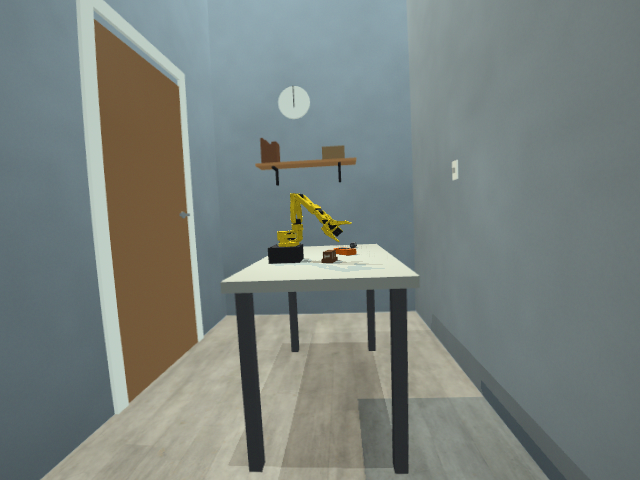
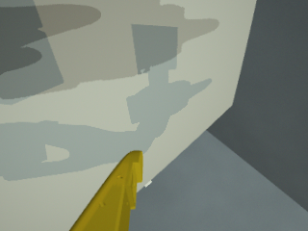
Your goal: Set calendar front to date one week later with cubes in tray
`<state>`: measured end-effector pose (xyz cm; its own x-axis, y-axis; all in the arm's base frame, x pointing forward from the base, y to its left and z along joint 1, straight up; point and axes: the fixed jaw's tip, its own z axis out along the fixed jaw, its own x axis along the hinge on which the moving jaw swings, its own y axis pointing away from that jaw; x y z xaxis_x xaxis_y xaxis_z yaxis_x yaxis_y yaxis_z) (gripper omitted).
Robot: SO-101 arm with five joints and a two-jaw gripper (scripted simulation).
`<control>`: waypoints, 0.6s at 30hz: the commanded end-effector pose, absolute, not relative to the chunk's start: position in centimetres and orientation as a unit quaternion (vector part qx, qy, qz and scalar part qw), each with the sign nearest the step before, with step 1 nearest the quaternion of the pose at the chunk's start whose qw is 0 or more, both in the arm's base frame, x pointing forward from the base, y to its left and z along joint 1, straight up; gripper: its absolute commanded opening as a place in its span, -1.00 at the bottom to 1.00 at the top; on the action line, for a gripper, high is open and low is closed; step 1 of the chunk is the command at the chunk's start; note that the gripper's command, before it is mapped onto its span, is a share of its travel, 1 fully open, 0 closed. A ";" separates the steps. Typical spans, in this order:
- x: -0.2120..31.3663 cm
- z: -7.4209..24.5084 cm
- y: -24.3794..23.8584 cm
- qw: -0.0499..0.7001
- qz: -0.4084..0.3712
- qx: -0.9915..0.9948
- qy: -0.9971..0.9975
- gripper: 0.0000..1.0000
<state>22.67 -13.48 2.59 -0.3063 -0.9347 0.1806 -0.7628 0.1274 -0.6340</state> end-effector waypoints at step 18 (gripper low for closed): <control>18.5 2.2 -10.5 0.003 -0.227 -0.857 0.463 -0.06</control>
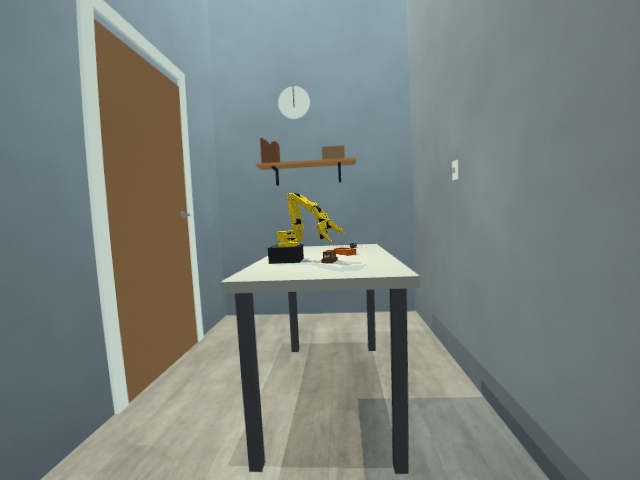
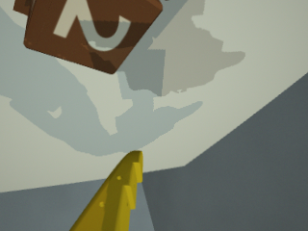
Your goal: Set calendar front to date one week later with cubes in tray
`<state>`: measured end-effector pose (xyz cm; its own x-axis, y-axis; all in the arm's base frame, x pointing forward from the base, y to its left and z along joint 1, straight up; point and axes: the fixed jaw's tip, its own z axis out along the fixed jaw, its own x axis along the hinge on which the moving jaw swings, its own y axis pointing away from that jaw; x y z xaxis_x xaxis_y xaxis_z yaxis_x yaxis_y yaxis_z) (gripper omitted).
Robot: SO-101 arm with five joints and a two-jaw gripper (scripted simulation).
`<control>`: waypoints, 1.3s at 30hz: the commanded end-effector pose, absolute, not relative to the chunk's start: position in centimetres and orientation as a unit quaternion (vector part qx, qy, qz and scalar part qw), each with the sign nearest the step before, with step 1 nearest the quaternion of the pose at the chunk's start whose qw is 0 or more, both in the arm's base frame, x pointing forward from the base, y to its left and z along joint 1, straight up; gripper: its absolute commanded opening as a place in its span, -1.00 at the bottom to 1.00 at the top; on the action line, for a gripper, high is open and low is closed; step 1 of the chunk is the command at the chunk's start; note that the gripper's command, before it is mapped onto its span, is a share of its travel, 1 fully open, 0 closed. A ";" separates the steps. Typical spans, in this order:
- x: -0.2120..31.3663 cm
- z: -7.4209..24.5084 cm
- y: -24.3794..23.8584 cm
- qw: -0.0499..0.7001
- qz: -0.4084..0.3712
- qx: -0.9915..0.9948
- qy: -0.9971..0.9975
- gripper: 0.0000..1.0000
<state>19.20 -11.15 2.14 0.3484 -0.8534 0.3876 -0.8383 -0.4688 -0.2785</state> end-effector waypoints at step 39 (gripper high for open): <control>13.6 1.9 -7.2 -0.034 -0.077 -0.996 0.030 -0.35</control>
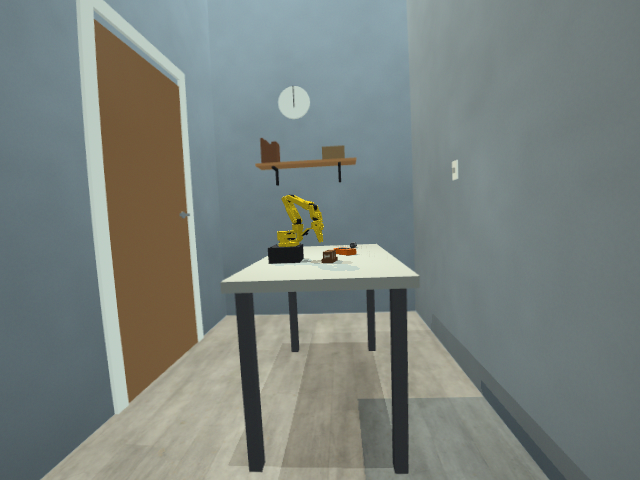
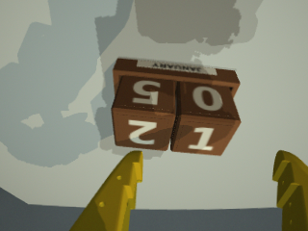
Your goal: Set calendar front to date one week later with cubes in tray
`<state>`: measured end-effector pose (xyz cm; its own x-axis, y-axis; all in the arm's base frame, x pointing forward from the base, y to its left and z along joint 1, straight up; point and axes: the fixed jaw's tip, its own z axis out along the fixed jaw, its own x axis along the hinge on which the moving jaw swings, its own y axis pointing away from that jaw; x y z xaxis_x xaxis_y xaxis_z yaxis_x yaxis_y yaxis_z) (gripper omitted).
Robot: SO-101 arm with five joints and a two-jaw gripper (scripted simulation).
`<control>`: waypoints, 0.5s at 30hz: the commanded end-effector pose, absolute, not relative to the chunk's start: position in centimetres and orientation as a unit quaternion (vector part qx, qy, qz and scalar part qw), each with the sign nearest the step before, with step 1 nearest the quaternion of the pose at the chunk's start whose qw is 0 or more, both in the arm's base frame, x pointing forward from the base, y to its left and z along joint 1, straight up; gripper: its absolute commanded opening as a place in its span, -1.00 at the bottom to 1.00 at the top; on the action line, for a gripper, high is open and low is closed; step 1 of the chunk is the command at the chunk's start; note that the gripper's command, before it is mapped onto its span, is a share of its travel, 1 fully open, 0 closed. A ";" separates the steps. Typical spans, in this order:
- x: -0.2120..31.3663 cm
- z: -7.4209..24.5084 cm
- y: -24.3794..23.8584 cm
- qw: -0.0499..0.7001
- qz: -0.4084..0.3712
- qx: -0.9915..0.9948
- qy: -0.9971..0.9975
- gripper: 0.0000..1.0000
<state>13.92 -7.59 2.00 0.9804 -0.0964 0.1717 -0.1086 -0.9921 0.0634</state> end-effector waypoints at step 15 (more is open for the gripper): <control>12.8 1.9 -6.7 0.029 0.057 0.997 0.035 -0.39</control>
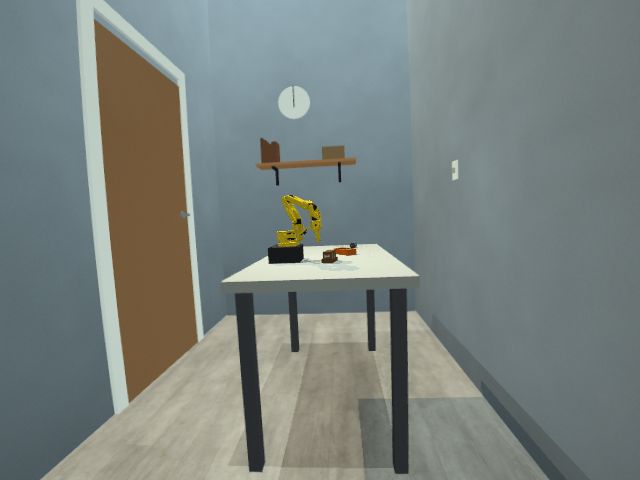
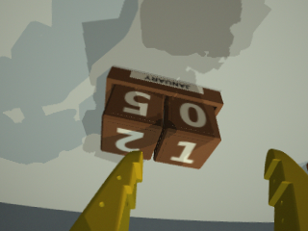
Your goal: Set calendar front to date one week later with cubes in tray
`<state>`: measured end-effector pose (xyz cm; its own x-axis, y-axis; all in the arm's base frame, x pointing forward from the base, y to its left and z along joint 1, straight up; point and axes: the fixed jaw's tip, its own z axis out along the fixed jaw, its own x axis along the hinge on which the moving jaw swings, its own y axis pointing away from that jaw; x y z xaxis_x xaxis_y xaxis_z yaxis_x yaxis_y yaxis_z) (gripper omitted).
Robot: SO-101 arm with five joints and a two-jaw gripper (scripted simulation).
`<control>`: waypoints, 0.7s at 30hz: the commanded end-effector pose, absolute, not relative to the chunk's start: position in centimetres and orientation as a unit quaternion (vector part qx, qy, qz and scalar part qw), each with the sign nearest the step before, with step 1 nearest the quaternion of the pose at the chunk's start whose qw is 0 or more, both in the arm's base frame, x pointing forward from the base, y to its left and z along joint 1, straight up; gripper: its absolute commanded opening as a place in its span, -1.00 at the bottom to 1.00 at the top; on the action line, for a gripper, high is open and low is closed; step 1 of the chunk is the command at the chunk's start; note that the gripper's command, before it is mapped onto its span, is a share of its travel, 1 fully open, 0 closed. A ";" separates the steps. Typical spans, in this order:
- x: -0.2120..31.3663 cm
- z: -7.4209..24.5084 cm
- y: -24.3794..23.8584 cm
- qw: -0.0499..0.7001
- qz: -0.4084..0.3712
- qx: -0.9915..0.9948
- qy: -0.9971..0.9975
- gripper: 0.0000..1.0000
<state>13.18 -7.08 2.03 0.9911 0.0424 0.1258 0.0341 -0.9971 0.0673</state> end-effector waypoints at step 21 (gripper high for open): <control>12.4 1.8 -6.3 0.024 0.046 0.997 0.058 -0.40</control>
